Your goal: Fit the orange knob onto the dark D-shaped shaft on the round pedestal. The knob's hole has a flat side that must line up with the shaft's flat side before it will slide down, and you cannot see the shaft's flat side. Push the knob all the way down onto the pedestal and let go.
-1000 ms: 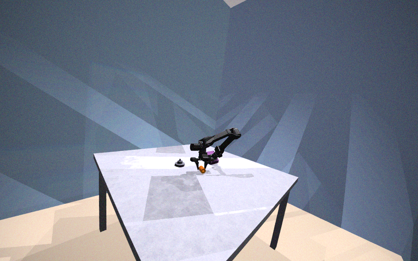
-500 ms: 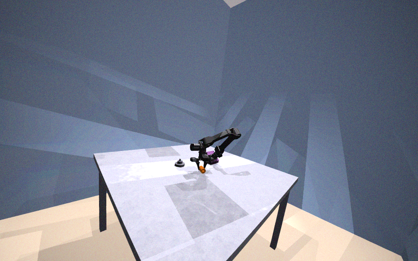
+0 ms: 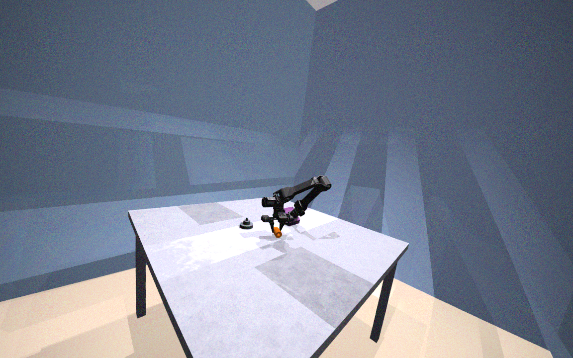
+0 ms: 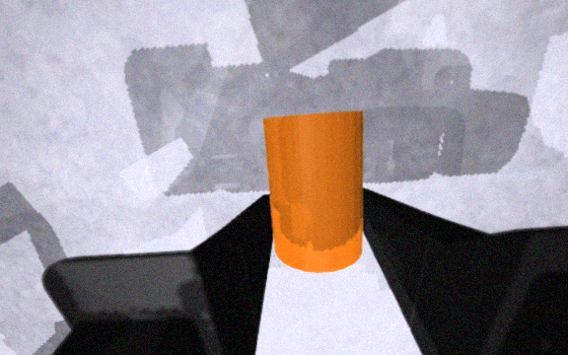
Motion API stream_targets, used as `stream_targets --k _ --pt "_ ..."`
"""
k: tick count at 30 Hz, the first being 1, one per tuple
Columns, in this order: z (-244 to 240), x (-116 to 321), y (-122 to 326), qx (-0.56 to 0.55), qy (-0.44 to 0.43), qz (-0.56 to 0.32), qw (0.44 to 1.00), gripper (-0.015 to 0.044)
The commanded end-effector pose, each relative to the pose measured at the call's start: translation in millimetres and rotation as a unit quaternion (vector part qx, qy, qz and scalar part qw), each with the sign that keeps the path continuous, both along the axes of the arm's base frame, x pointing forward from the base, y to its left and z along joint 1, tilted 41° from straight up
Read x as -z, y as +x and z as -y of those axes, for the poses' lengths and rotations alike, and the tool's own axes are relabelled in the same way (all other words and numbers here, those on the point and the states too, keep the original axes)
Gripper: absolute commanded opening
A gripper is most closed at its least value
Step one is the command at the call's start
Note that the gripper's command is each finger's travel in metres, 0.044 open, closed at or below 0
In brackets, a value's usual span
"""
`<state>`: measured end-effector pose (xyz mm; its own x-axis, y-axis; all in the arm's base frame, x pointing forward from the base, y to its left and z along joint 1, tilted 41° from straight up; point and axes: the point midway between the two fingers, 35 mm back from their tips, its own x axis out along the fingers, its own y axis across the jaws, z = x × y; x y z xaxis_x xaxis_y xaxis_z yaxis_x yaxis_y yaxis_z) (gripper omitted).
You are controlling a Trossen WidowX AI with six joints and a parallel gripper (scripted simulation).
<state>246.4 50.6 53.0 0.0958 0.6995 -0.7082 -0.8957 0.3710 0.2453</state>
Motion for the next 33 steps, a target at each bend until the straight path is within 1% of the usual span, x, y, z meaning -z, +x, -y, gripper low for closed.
stream_targets --k 1,17,33 --pt "-1 -5 2 -0.011 -0.037 -0.013 0.999 0.0179" --pt "-6 -22 8 -0.045 -0.16 -0.063 0.984 0.0179" --pt "-16 -36 16 -0.078 -0.28 -0.112 0.95 0.0179"
